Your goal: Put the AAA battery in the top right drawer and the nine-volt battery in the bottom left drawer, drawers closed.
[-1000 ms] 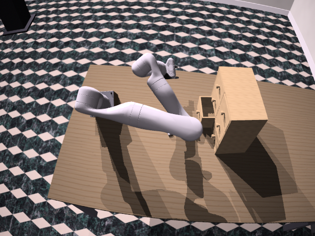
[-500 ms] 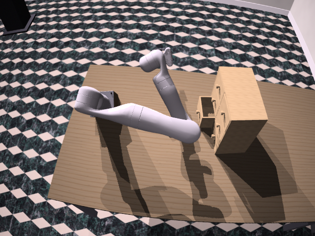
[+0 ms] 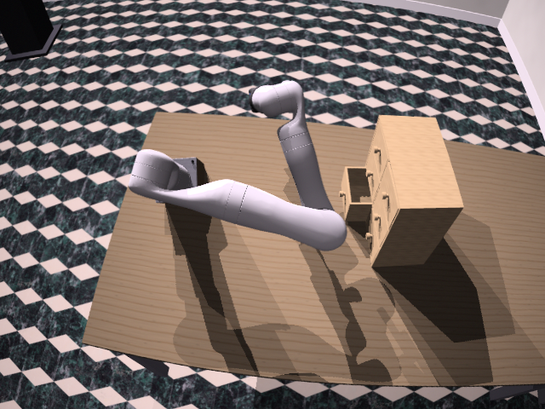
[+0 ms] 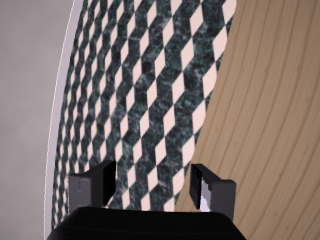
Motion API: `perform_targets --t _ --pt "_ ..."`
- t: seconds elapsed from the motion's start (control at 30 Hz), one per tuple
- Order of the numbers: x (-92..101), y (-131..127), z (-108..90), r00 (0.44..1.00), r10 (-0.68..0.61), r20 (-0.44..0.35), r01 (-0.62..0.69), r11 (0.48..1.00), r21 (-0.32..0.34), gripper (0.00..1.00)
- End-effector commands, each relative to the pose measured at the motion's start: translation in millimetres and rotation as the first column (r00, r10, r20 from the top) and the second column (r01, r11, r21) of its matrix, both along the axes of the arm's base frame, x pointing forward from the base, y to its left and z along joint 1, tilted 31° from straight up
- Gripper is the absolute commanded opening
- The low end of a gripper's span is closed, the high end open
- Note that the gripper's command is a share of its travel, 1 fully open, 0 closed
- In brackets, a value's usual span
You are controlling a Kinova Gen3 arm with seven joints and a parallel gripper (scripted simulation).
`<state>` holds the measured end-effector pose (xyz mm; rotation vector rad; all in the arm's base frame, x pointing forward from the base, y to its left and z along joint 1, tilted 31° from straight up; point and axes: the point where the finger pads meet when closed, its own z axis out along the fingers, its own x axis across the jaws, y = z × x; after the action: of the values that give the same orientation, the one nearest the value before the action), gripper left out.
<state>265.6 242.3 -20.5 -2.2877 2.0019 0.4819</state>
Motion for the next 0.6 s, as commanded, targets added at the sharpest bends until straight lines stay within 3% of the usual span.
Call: perform_targets --t 0.0,0.2,0.47,0.57 --pt "4.3 -6.6 2.4 1.0 0.003 -0.003 -0.003 1.0 -0.025 1.0" --pt "8.5 -52.1 7.3 0.999 0.031 -0.037 -0.036 0.985 -0.17 1.0" --pt "37.6 -121.0 22.2 1.0 0.03 -0.011 -0.031 0.925 -0.379 1.0" --pt "42.3 -129.3 24.9 1.0 0.028 -0.003 -0.026 0.915 -0.404 1.0"
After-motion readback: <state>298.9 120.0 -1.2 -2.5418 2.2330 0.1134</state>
